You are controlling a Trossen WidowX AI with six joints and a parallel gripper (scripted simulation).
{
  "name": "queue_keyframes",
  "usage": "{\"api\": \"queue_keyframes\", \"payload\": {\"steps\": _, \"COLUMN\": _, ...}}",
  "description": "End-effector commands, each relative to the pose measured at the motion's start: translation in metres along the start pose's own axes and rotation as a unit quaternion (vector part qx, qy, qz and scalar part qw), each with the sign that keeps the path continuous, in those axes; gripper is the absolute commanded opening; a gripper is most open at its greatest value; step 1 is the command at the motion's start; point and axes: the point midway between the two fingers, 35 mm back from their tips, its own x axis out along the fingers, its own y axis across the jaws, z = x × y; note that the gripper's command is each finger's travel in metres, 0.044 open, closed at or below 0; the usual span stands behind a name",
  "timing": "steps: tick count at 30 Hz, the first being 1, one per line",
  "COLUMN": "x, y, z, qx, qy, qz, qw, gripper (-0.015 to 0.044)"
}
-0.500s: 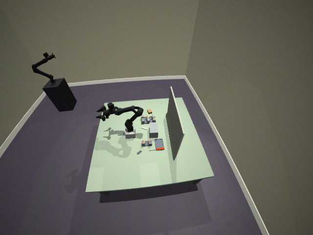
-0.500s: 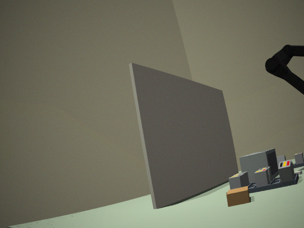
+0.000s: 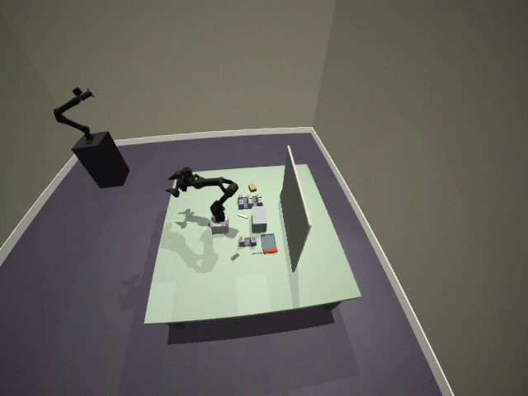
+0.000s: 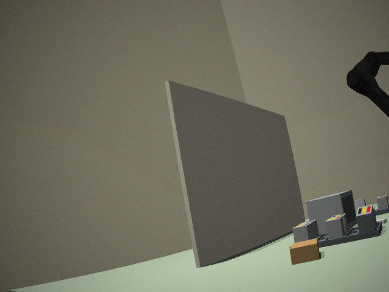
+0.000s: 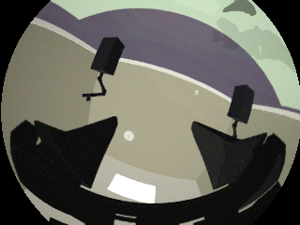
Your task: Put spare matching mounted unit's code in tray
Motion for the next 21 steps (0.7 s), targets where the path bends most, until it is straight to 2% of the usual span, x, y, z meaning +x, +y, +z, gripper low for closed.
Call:
{"api": "queue_keyframes", "payload": {"steps": 1, "x": -0.007, "y": 0.055, "z": 0.025, "qx": -0.052, "qy": -0.069, "qz": 0.065, "qw": 0.994, "gripper": 0.044}}
{"api": "queue_keyframes", "payload": {"steps": 8, "x": -0.06, "y": 0.151, "z": 0.077, "qx": -0.105, "qy": -0.206, "qz": 0.171, "qw": 0.958, "gripper": 0.044}}
{"api": "queue_keyframes", "payload": {"steps": 11, "x": -0.086, "y": 0.179, "z": 0.095, "qx": -0.121, "qy": -0.259, "qz": 0.194, "qw": 0.939, "gripper": 0.044}}
{"api": "queue_keyframes", "payload": {"steps": 14, "x": -0.118, "y": 0.207, "z": 0.107, "qx": -0.13, "qy": -0.299, "qz": 0.247, "qw": 0.912, "gripper": 0.044}}
{"api": "queue_keyframes", "payload": {"steps": 21, "x": -0.175, "y": 0.241, "z": 0.138, "qx": -0.153, "qy": -0.399, "qz": 0.252, "qw": 0.868, "gripper": 0.044}}
